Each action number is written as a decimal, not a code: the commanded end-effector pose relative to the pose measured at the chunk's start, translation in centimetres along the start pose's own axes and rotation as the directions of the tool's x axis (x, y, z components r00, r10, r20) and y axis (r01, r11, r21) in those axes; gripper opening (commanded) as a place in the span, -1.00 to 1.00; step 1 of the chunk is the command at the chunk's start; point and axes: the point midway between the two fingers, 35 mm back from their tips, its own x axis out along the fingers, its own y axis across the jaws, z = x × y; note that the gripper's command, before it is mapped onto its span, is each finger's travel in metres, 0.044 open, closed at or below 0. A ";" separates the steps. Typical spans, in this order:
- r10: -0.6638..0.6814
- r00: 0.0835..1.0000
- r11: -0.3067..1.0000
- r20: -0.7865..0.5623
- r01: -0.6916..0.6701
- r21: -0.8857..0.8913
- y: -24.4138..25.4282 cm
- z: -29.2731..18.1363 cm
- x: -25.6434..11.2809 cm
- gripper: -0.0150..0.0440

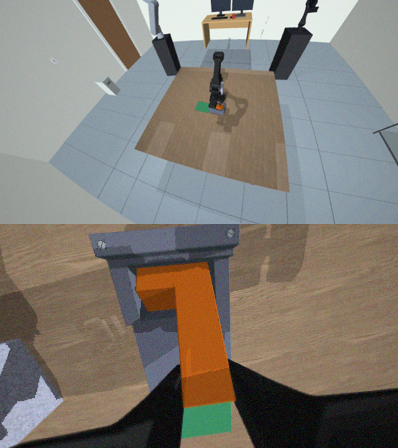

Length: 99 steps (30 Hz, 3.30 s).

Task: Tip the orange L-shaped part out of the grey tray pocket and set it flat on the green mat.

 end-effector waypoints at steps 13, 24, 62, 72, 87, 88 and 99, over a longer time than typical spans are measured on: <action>-0.012 1.000 1.000 0.015 0.012 -0.004 -0.1 0.2 -3.0 -0.49; -0.012 1.000 1.000 0.015 0.012 -0.004 -0.1 0.2 -4.8 -0.49; -0.011 1.000 1.000 0.004 0.011 -0.004 0.6 -9.9 -5.0 -0.49; -0.010 1.000 1.000 0.000 0.010 -0.004 1.1 -14.0 -4.9 -0.49; -0.010 1.000 1.000 -0.002 0.010 -0.004 1.3 -16.7 -4.4 -0.49; -0.010 1.000 1.000 -0.002 0.010 -0.004 1.3 -16.7 -4.3 -0.49; -0.010 1.000 1.000 -0.002 0.010 -0.004 1.3 -16.7 -2.6 -0.49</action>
